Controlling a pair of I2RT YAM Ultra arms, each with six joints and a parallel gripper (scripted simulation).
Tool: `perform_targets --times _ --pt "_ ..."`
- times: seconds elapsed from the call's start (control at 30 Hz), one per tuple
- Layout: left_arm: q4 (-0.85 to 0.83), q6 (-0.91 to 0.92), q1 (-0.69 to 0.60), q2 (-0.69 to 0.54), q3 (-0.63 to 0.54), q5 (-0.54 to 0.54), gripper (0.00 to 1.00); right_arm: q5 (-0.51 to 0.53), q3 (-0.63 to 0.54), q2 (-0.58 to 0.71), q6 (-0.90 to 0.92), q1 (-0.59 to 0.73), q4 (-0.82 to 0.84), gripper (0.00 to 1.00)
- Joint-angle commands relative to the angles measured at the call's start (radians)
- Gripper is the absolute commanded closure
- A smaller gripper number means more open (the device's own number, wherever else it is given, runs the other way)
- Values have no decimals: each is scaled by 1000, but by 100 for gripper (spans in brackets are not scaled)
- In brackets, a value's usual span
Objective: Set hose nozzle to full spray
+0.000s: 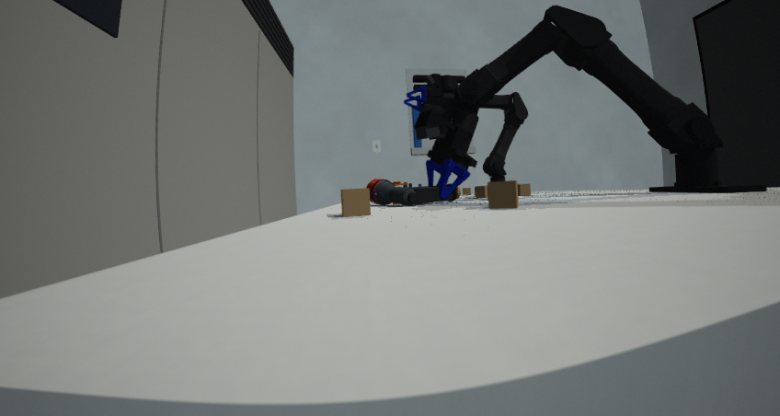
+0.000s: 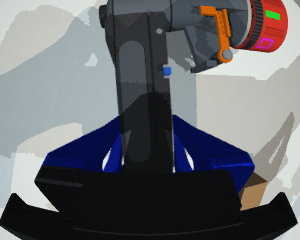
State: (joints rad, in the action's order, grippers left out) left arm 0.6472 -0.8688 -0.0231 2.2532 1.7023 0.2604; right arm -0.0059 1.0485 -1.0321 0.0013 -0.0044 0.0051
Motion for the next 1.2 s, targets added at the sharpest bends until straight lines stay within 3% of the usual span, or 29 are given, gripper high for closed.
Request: perform_targets --times 0.0,0.33,0.47,0.57,0.67,1.17 --pt "-21 5 -4 -35 30 12 64 -4 41 13 7 0 18 24" --pt "57 6 -2 -47 49 12 64 -4 41 13 7 0 18 24" --pt "50 -6 -16 -59 56 20 64 -4 41 13 7 0 18 24" --pt "-16 -13 -18 -74 -7 30 64 -4 41 13 7 0 18 24" --pt "2 3 13 -77 36 23 64 -4 41 13 7 0 18 24" --pt "0 4 8 -86 29 21 64 -4 41 13 7 0 18 24"
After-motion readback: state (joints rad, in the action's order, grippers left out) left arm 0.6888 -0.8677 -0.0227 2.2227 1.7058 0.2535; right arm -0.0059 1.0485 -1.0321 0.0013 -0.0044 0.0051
